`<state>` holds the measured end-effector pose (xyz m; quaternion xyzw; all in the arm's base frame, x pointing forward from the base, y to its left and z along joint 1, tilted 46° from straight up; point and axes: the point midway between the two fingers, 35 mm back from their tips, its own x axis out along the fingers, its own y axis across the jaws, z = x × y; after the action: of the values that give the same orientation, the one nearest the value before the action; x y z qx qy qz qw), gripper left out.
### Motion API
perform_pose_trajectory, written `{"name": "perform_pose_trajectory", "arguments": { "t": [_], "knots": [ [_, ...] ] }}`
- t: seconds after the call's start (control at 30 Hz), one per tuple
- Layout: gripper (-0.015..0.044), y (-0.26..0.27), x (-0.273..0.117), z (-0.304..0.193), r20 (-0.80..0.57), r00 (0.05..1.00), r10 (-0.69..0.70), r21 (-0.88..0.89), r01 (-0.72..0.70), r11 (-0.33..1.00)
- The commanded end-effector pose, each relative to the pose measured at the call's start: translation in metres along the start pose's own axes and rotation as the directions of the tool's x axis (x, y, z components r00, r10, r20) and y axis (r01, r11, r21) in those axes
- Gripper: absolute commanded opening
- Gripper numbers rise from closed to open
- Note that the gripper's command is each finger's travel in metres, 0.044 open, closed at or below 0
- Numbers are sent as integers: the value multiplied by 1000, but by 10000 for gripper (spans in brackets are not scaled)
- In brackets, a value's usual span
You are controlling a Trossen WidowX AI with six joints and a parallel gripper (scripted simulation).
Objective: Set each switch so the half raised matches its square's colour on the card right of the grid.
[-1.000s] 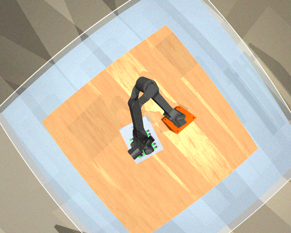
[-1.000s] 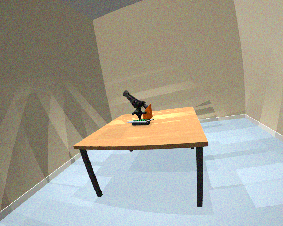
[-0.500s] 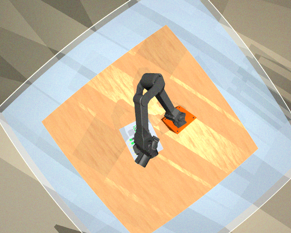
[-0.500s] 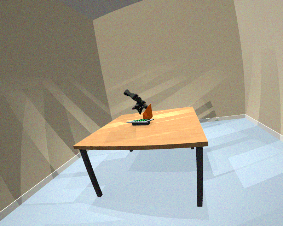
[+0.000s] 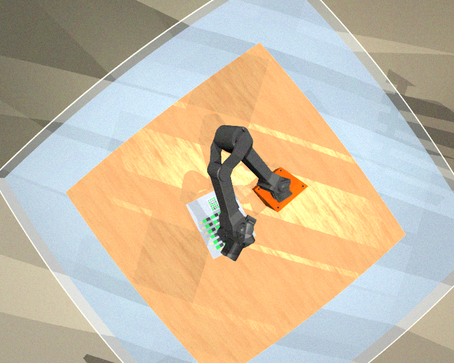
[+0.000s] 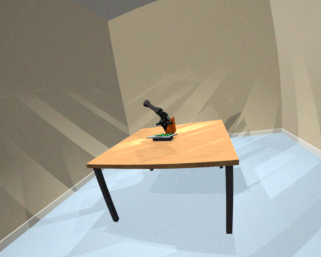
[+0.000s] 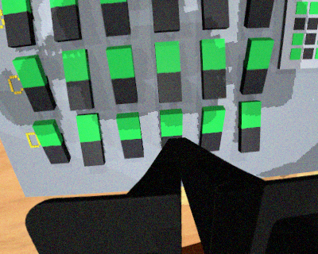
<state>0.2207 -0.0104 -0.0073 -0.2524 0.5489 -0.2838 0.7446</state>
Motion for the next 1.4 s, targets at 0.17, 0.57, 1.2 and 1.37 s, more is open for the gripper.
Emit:
{"name": "perform_pose_trajectory", "arguments": {
  "t": [0.17,0.57,1.2,1.37],
  "knots": [
    [0,-1,13,-1,2,1000,-4,-9,4,1000],
    [0,-1,26,-1,2,1000,-4,-9,4,1000],
    [0,-1,27,-1,2,1000,-4,-9,4,1000],
    [0,-1,27,-1,2,1000,-4,-9,4,1000]
  ]
}}
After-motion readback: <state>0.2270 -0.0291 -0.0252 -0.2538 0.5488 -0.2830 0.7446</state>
